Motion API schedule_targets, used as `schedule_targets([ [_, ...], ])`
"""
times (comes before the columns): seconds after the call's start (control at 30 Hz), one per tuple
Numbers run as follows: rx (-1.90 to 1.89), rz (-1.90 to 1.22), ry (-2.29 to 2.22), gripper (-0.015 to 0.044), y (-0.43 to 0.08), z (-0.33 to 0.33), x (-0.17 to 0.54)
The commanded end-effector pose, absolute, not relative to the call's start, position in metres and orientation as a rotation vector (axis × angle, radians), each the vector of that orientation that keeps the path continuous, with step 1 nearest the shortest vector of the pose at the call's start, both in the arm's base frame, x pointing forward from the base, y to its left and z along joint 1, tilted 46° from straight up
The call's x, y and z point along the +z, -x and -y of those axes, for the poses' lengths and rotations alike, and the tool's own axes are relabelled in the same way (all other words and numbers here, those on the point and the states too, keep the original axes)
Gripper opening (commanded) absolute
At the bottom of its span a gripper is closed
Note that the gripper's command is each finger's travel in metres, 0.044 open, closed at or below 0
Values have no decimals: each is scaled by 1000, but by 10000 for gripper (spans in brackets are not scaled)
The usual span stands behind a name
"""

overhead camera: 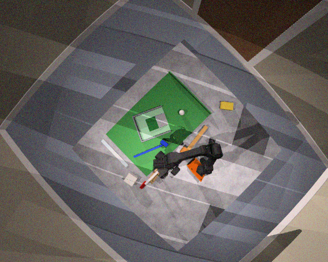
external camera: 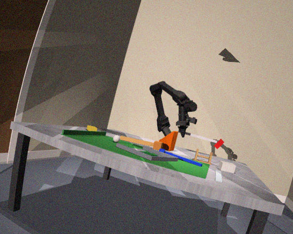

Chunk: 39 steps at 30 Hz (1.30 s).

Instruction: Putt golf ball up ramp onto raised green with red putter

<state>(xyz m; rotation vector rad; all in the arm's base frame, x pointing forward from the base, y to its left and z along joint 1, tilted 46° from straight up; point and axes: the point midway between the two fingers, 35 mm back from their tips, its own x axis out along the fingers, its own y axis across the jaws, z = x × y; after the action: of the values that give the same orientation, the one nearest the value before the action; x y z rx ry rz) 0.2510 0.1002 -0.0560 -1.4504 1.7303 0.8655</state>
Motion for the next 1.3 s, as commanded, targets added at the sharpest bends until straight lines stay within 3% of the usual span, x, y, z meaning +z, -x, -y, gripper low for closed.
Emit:
schedule_targets([
  [0.0,708,-1739,1363,0,-259,-88,-33],
  [0.63,-72,-1723,895,0,-260,-6,68],
  [1.27,-779,-1488,408,0,-212,72,156],
])
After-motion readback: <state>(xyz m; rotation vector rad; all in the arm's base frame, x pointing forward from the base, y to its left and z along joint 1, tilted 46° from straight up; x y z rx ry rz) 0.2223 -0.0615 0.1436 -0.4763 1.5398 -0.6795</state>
